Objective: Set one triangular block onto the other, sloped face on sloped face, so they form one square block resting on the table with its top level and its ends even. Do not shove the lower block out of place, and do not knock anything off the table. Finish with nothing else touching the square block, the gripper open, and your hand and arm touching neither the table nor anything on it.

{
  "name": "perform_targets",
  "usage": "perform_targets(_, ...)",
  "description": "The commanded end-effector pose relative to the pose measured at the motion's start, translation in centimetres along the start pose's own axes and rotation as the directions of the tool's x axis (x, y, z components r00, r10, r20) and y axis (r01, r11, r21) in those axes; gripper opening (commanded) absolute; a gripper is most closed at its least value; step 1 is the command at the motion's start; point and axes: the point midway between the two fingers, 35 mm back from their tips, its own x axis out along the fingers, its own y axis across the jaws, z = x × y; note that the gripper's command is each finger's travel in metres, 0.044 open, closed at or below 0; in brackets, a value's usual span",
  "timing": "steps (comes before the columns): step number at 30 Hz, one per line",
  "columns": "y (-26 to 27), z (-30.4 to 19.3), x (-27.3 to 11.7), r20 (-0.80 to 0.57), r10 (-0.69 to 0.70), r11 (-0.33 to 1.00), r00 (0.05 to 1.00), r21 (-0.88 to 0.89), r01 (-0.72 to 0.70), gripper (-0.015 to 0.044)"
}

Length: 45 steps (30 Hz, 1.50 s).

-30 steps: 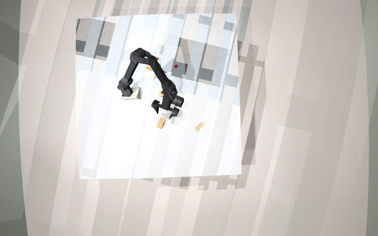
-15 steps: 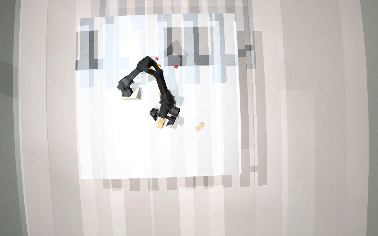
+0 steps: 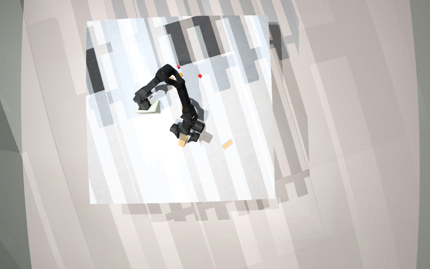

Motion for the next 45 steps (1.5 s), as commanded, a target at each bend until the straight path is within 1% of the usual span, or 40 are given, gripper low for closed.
perform_targets(1, 0.0, 0.0, 0.0, 0.000, 0.000, 1.000, 1.000, 0.000, 0.000, 0.0230)
perform_targets(3, 0.0, 0.0, 0.0, 0.000, 0.000, 1.000, 1.000, 0.000, 0.000, 0.0177)
perform_targets(10, 0.0, 0.0, 0.0, 0.000, 0.000, 1.000, 1.000, 0.000, 0.000, 0.0131)
perform_targets(15, -0.1, -0.2, -0.2, 0.000, 0.000, 1.000, 1.000, 0.000, 0.000, 0.0000)
perform_targets(35, -0.1, -6.8, -6.8, -0.004, -0.001, 1.000, 1.000, 0.001, 0.001, 0.0000)
perform_targets(45, 0.0, -7.2, -7.2, -0.004, -0.001, 1.000, 1.000, 0.001, 0.001, 0.0000)
